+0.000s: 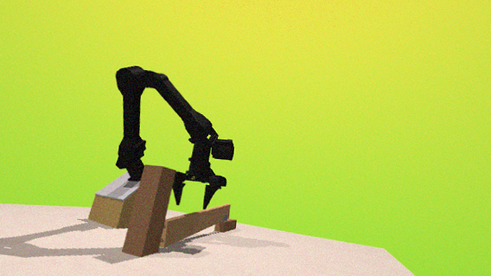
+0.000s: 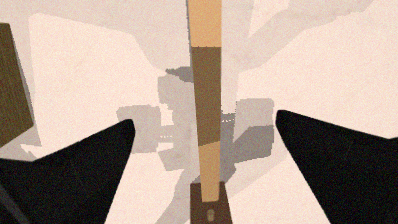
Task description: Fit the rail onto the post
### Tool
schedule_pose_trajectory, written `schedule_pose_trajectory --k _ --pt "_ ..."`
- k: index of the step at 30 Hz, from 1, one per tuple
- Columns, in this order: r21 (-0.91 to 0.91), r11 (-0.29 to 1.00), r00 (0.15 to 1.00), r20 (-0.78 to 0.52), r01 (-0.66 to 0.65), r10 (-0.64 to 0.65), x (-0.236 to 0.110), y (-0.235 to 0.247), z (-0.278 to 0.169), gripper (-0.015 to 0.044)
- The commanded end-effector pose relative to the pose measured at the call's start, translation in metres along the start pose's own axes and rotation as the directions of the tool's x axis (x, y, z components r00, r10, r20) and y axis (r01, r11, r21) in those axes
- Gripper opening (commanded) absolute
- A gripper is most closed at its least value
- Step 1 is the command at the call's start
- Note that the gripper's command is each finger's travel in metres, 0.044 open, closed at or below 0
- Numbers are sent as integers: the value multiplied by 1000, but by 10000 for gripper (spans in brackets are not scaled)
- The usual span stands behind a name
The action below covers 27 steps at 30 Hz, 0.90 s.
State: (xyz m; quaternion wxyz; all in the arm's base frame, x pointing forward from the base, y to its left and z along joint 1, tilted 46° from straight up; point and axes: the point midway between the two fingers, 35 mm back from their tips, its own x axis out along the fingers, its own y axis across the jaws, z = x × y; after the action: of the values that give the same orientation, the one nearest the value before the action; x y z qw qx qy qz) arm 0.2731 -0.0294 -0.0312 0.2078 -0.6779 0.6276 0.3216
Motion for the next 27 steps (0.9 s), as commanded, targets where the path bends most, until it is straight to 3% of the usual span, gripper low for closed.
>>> schedule_pose_trajectory --k 1,27 --pt "-2 1000 1000 7 1 -1 4 -4 -1 440" --pt "-3 1000 1000 7 1 -1 46 -5 0 440"
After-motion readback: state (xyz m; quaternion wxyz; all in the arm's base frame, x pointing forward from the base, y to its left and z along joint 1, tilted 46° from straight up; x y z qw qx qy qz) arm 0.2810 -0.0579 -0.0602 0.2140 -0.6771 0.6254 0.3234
